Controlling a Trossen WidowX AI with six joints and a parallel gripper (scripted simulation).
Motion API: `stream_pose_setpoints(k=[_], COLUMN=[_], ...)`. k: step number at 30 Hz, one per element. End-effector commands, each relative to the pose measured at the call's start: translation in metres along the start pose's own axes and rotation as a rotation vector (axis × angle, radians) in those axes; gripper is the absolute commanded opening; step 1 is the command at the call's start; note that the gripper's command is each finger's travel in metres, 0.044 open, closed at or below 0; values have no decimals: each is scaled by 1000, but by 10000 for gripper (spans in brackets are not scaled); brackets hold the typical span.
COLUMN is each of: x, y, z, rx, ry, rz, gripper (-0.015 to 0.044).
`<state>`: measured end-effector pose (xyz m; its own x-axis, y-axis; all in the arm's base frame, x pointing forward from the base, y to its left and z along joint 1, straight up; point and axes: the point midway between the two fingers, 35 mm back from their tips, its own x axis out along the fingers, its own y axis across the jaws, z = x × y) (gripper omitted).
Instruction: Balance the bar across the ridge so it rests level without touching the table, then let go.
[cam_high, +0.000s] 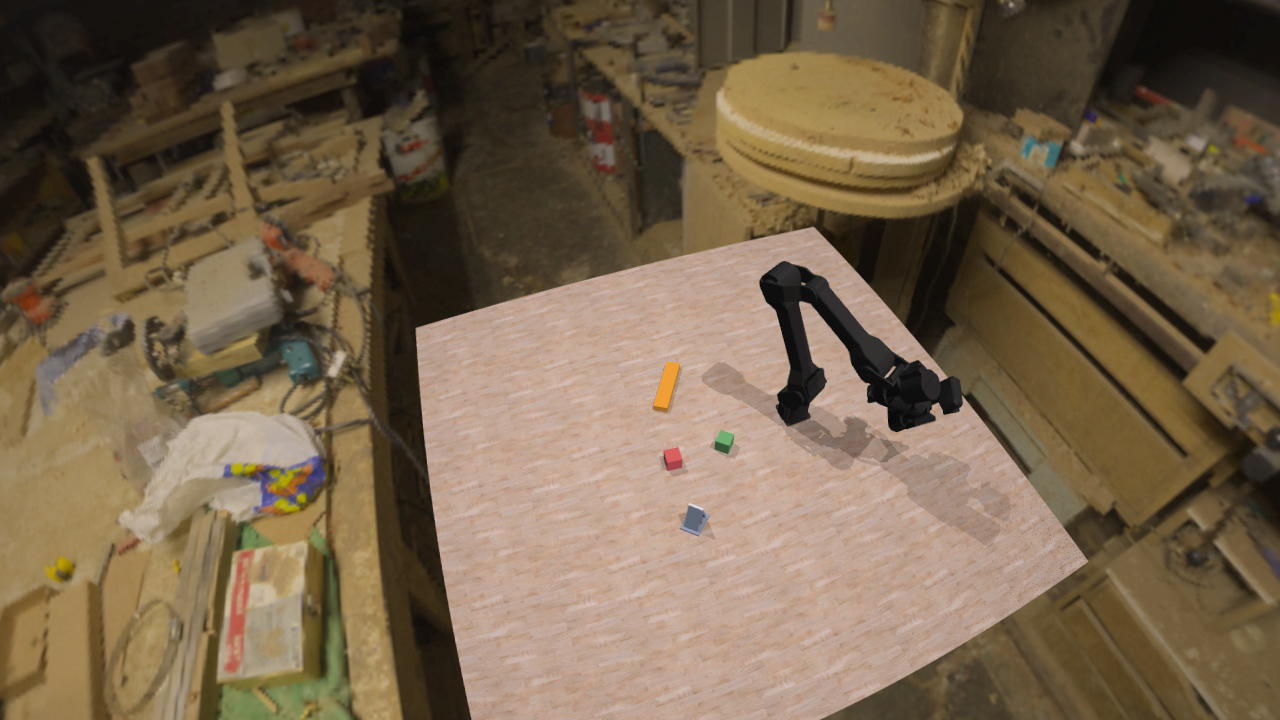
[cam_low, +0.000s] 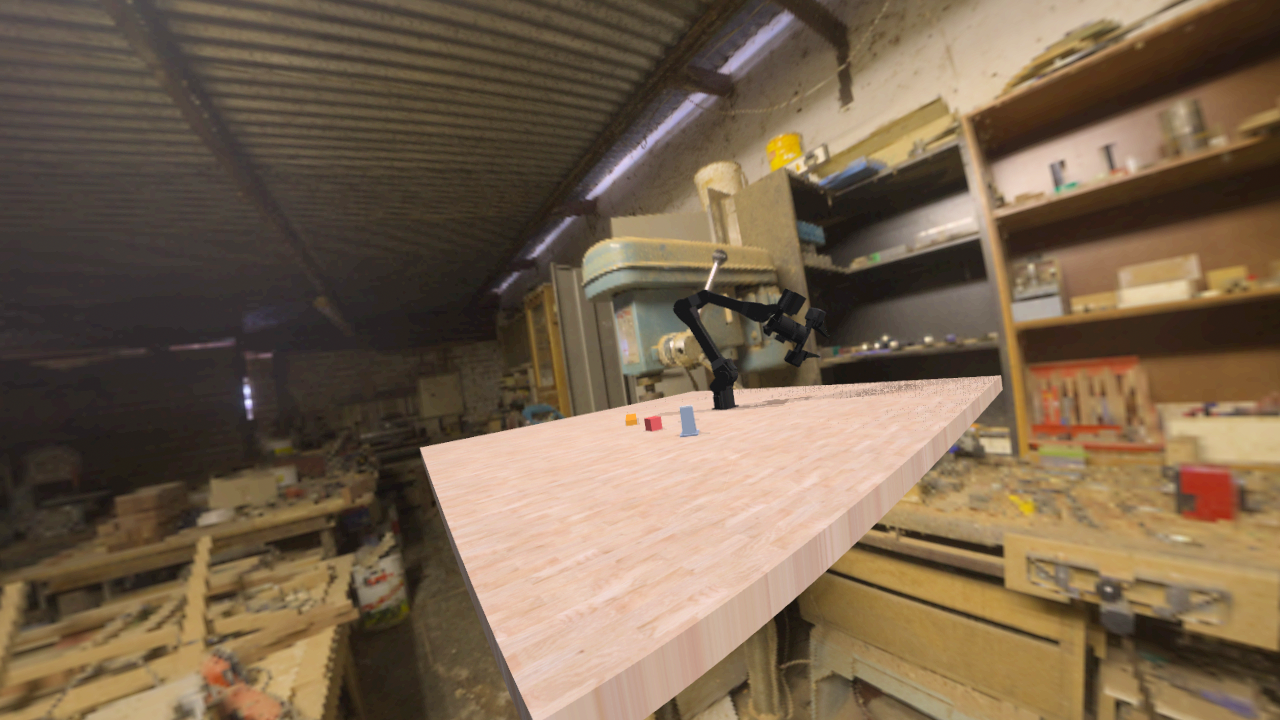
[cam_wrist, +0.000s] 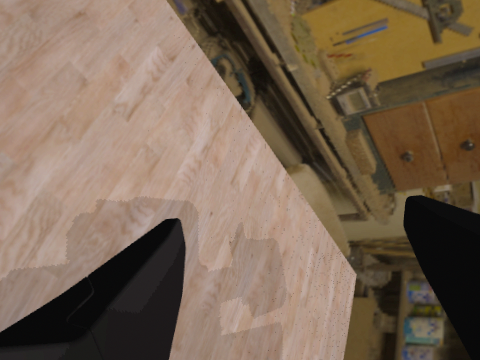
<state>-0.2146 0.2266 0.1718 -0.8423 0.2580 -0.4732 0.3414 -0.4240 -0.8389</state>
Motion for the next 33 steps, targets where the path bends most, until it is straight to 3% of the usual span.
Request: stream_pose_setpoints(k=[1, 33], x=[-6, -106], y=[1, 34], z=[-19, -150], rx=[52, 506], ry=[59, 537], rz=[6, -18], gripper=[315, 315])
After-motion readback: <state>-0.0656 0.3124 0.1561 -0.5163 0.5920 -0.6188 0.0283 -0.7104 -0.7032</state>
